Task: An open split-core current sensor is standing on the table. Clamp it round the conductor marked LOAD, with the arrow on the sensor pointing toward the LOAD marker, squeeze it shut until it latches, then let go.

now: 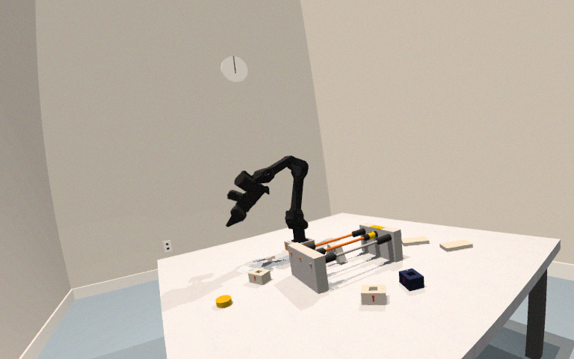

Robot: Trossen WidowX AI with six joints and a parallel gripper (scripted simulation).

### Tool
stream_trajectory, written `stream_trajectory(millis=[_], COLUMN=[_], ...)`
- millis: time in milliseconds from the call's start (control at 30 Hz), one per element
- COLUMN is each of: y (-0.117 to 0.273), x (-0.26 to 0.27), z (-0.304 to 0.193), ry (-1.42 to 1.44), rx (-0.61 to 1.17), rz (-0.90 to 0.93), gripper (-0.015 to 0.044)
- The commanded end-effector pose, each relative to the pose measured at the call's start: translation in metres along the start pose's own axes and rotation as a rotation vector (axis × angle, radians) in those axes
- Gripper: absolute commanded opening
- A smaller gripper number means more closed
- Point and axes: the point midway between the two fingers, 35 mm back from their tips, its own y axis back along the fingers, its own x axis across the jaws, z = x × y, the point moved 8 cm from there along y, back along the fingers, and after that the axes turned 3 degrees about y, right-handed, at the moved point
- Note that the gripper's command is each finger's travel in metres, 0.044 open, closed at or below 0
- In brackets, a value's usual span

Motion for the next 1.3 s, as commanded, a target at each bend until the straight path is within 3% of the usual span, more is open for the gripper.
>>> stream_trajectory(millis=[0, 433, 833, 1167, 1267], y=[0.035, 0.166, 0.286, 0.291, 0.301], x=[0.038, 0.097, 0.059, 0.055, 0.062], z=[-0.011, -0.068, -0.127, -0.129, -0.142], ry=[0.111, 0.429, 0.598, 0.601, 0.727], rx=[-0.086, -0.359, -0.659, -0.677, -0.598], rz=[0.277, 1.106, 1.882, 1.925, 1.924], gripper=[0.0440, 0.0440, 0.0440, 0.0440, 0.0440])
